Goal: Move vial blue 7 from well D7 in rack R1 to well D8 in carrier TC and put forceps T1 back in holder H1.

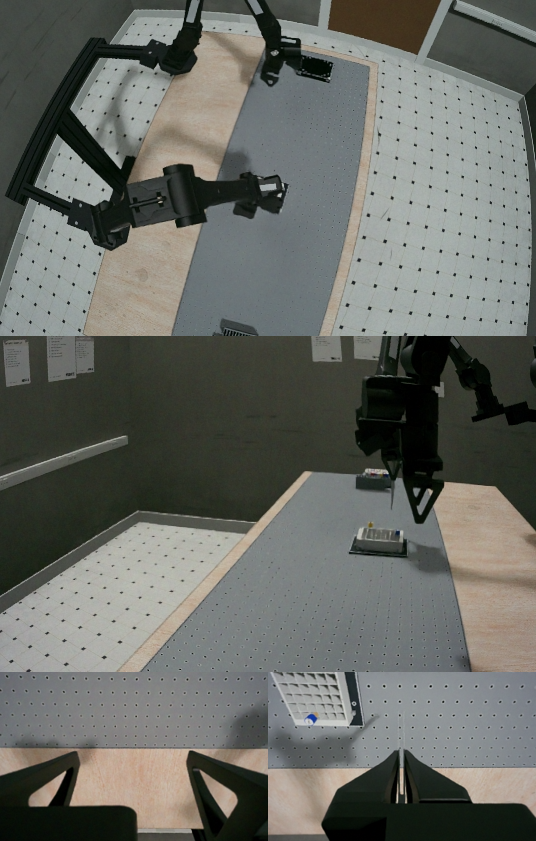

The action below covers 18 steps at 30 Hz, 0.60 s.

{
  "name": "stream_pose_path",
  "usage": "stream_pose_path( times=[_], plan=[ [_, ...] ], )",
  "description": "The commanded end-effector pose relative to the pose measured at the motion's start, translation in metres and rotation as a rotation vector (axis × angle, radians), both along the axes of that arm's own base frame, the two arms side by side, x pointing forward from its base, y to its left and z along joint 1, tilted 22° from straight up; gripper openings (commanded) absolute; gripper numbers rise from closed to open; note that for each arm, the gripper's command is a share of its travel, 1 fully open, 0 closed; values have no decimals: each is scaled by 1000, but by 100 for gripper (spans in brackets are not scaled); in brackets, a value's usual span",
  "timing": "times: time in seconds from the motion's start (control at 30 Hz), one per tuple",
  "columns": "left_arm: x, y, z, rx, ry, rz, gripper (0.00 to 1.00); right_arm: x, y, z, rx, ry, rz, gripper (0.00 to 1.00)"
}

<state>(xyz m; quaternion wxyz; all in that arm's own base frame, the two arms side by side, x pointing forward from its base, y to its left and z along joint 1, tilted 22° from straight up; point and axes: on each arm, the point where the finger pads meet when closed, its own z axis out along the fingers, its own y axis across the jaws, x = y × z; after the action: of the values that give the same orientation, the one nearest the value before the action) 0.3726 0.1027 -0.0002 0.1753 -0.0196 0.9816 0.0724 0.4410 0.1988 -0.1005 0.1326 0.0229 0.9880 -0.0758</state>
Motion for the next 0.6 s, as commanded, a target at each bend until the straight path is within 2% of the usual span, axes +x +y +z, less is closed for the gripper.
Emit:
stream_pose_path(
  times=[0.0,0.57],
  plan=[
    [7,1,5,7,-14,-9,100,13,-4,14,20,-33,2,7],
    [7,1,5,7,-14,-9,100,18,-28,20,21,-35,3,7]
  ],
)
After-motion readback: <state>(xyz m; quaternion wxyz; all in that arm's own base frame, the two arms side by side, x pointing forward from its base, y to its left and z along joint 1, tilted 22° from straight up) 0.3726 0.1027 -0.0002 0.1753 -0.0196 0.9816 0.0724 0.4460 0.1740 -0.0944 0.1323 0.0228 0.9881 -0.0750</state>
